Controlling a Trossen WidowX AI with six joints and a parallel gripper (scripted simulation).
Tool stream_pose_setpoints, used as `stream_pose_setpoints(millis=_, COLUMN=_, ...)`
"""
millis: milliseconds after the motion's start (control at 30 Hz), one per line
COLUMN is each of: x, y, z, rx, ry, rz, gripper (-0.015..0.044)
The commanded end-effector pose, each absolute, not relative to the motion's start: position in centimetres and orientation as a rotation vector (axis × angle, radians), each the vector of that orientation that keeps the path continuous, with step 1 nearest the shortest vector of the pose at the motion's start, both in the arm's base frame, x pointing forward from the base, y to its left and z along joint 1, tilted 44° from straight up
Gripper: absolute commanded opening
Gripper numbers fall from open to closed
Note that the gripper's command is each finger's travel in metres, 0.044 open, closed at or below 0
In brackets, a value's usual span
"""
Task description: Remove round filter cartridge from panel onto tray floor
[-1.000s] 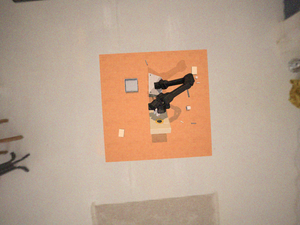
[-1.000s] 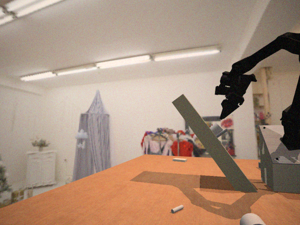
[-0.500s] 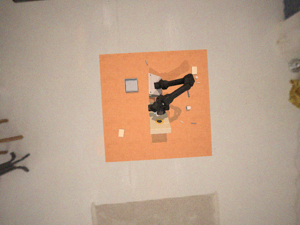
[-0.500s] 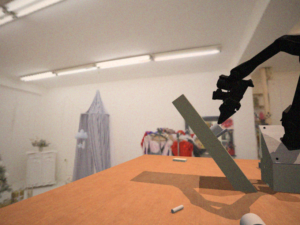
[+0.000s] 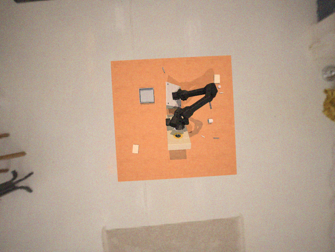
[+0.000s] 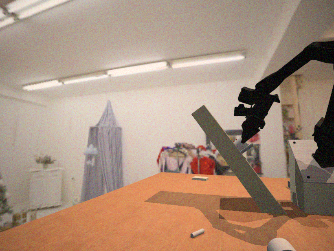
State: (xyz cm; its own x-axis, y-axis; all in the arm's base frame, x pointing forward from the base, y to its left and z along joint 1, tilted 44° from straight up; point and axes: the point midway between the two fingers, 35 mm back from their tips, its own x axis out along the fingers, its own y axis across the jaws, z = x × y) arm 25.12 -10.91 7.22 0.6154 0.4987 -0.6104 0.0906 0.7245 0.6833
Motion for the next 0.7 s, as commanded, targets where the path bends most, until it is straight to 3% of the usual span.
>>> stream_pose_setpoints(millis=0, x=25.12, y=-10.91, z=7.22, rx=0.743, ry=0.894, rz=0.262, gripper=0.0278)
stream_pose_setpoints(millis=467, x=25.12, y=-10.91, z=7.22, rx=0.743, ry=0.894, rz=0.262, gripper=0.0185)
stream_pose_setpoints(millis=667, x=25.36, y=-11.25, z=7.53, rx=0.744, ry=0.894, rz=0.262, gripper=0.0028)
